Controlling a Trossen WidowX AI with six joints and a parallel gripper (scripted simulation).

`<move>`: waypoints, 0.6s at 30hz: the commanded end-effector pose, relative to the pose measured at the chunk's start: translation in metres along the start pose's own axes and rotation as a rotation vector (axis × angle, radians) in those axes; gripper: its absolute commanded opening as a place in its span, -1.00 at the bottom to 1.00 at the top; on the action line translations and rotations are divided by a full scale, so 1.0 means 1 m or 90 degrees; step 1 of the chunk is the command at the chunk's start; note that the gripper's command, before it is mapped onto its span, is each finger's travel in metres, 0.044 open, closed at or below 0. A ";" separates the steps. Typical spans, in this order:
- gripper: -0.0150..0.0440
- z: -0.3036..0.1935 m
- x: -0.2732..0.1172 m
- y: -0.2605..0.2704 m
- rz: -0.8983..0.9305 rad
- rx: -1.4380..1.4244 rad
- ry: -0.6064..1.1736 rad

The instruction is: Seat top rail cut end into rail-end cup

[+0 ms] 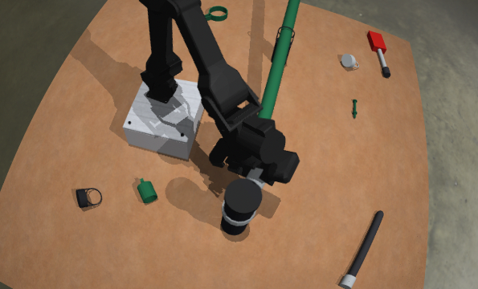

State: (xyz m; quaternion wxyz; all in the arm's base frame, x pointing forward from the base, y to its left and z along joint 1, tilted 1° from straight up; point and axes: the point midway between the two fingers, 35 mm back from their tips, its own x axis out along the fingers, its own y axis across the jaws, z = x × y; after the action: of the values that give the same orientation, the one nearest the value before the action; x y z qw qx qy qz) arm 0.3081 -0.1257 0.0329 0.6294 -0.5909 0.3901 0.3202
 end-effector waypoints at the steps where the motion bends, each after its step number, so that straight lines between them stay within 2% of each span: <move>1: -0.49 -0.001 -0.002 0.002 -0.002 -0.014 -0.005; 18: -0.49 -0.002 -0.009 0.014 -0.002 -0.092 -0.049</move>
State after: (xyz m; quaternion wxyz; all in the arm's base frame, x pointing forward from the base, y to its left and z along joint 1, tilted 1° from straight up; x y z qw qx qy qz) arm 0.2941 -0.1252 0.0327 0.6036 -0.6180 0.3462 0.3659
